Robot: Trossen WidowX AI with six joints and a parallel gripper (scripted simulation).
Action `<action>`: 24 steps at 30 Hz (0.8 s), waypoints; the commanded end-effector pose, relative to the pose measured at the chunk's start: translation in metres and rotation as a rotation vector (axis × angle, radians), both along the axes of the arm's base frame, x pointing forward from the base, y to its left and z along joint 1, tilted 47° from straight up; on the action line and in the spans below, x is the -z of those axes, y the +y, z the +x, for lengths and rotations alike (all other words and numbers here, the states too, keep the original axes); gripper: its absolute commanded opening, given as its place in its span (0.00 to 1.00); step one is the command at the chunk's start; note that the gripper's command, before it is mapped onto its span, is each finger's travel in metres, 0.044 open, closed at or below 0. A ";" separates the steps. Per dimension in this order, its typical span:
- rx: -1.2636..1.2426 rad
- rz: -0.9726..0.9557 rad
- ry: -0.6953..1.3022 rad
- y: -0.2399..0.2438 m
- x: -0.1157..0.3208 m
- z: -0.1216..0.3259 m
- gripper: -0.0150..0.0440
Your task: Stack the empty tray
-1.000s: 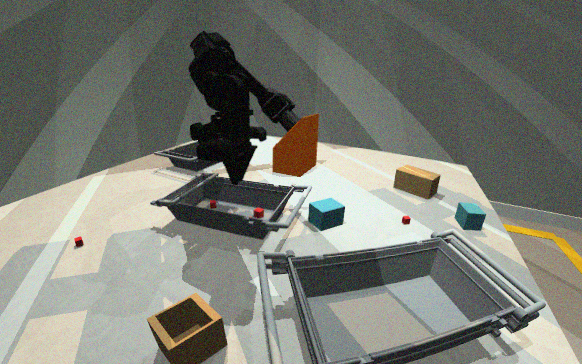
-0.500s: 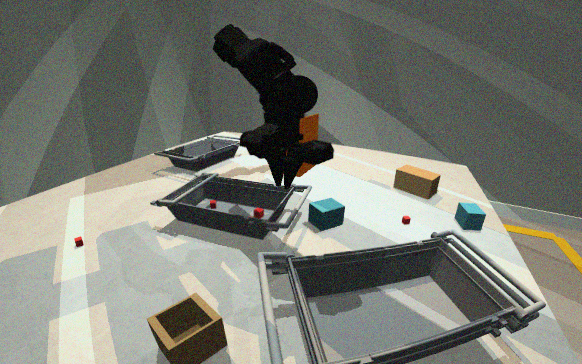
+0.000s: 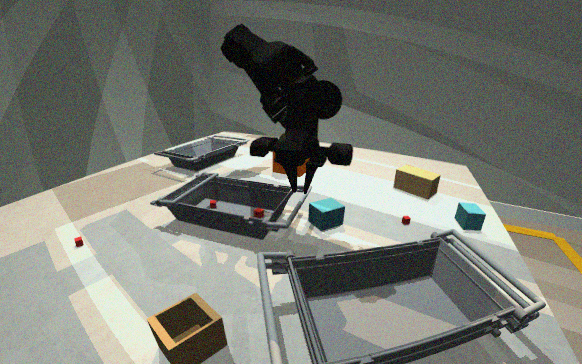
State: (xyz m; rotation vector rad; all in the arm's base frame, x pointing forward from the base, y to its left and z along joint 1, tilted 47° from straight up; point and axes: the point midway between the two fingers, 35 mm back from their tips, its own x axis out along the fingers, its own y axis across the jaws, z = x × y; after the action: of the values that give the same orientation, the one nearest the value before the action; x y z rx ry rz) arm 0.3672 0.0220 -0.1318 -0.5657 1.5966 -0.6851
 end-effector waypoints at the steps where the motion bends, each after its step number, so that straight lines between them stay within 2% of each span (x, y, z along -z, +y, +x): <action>1: -0.004 -0.007 0.015 -0.014 0.014 -0.005 0.40; 9: -0.004 -0.010 0.016 -0.036 0.034 -0.011 0.40; 24: -0.004 -0.010 0.016 -0.033 -0.011 -0.006 0.40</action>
State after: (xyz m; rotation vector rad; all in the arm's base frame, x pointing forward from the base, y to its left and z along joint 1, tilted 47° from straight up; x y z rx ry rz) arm 0.3586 -0.0025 -0.1334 -0.5755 1.6175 -0.6720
